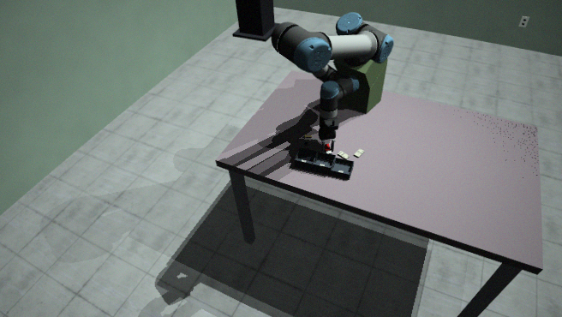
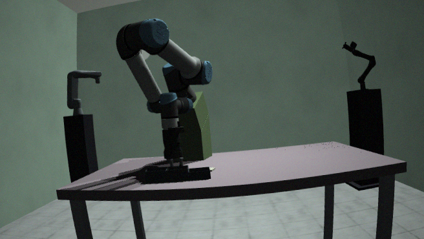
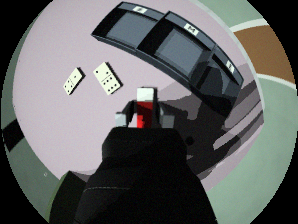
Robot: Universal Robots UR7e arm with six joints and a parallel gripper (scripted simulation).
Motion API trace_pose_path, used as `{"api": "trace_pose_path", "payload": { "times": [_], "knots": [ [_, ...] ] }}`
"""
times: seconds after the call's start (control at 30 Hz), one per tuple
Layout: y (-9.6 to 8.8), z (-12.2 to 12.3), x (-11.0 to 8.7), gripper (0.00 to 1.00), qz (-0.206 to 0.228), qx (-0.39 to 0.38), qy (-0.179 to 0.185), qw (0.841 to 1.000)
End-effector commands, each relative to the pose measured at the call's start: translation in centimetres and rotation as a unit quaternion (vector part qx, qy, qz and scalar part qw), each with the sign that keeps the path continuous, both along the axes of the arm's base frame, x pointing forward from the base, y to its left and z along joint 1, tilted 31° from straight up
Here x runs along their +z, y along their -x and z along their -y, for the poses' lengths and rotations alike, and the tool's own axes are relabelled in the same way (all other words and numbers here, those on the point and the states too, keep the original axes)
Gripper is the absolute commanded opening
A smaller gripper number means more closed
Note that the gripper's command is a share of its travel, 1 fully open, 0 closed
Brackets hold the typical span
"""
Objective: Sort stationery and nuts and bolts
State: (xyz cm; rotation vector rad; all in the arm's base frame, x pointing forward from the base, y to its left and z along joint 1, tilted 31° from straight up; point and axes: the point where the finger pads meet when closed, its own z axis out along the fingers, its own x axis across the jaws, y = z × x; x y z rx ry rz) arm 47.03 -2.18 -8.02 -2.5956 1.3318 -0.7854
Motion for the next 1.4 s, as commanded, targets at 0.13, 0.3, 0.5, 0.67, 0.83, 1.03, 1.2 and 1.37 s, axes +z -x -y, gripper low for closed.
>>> {"api": "trace_pose_path", "payload": {
  "times": [0.13, 0.3, 0.5, 0.67, 0.83, 1.03, 1.2, 1.37],
  "knots": [
    [-0.08, 0.01, -0.1, 0.75, 0.001, 0.0, 0.0, 1.0],
    [-0.07, 0.01, -0.1, 0.75, 0.0, 0.0, 0.0, 1.0],
    [-0.07, 0.01, -0.1, 0.45, 0.0, 0.0, 0.0, 1.0],
    [-0.07, 0.01, -0.1, 0.45, 0.0, 0.0, 0.0, 1.0],
    [-0.07, 0.01, -0.1, 0.45, 0.0, 0.0, 0.0, 1.0],
    [-0.07, 0.01, -0.1, 0.45, 0.0, 0.0, 0.0, 1.0],
    [-0.07, 0.01, -0.1, 0.45, 0.0, 0.0, 0.0, 1.0],
    [-0.07, 0.01, -0.1, 0.45, 0.0, 0.0, 0.0, 1.0]
  ]
}}
